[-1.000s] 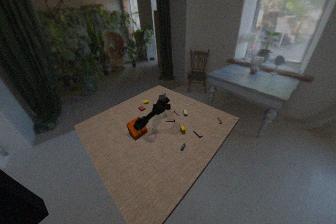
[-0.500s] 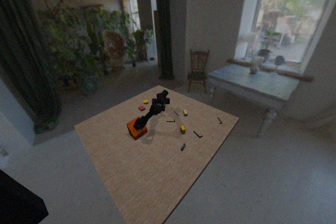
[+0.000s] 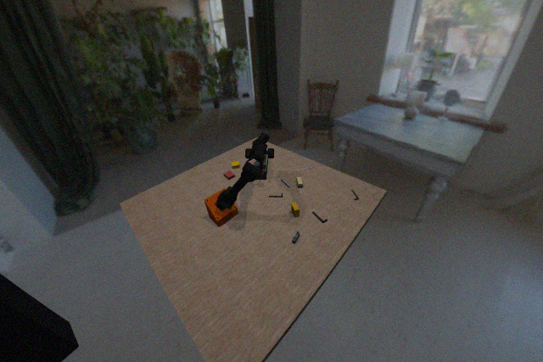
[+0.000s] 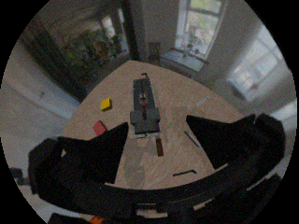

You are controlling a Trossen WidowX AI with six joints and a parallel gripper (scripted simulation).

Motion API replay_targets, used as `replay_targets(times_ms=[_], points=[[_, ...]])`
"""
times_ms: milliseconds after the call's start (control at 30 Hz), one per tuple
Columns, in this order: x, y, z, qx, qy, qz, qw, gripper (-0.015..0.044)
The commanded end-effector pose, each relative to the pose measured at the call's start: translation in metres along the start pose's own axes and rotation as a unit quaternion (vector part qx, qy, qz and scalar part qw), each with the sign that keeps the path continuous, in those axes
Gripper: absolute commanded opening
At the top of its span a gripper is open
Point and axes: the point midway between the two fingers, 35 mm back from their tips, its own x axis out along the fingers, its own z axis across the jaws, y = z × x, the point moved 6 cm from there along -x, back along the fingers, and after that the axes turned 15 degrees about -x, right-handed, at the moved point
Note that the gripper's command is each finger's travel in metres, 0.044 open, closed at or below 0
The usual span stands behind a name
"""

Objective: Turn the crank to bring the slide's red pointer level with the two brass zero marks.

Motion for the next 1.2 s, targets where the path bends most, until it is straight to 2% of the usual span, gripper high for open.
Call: replay_targets(times_ms=[0, 567, 667, 933, 1167], points=[[0.013, -0.017, 0.000, 0.013, 0.015, 0.015, 1.000, 0.0440], [0.071, -0.087, 0.024, 0.065, 0.091, 0.055, 0.992, 0.0440], [0.075, -0.085, 0.025, 0.066, 0.092, 0.055, 0.992, 0.0440], [0.117, -0.046, 0.035, 0.065, 0.092, 0.056, 0.992, 0.0440], [0.120, -0.043, 0.036, 0.065, 0.093, 0.056, 0.992, 0.0440]])
